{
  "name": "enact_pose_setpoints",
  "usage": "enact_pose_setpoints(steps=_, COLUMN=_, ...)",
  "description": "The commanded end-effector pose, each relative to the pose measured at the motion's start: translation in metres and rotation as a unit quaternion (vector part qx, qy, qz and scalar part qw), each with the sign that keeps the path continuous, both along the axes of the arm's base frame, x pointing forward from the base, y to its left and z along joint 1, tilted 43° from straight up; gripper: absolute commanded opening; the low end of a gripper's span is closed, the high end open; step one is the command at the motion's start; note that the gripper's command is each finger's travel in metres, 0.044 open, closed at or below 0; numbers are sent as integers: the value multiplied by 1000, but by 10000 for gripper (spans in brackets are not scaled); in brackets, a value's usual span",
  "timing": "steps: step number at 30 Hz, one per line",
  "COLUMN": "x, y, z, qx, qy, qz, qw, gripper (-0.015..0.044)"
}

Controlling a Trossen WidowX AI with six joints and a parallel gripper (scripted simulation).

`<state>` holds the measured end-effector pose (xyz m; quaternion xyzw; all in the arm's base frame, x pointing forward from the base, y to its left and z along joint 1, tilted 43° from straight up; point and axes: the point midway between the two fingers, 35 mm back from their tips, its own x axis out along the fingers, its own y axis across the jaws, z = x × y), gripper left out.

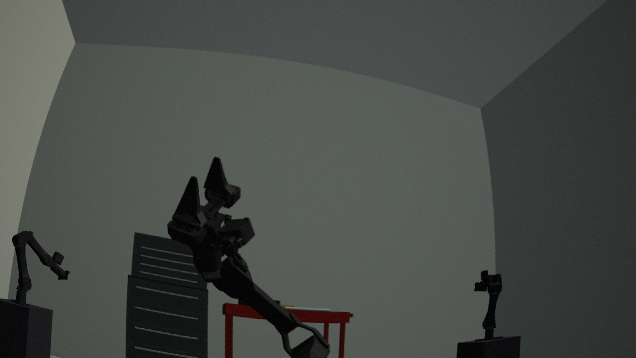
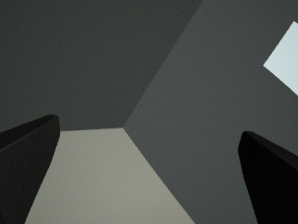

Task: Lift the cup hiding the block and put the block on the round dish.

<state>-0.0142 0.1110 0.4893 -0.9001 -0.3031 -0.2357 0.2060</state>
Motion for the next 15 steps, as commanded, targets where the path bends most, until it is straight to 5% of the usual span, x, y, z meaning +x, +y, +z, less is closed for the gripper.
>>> enact_pose_setpoints(steps=1, x=1, y=0, z=0, qx=2, qy=2, qz=1, qw=1000, gripper=426)
enact_pose_setpoints(steps=15, x=58, y=-34, z=-9, qx=149, qy=146, qz=61, qw=976, gripper=440)
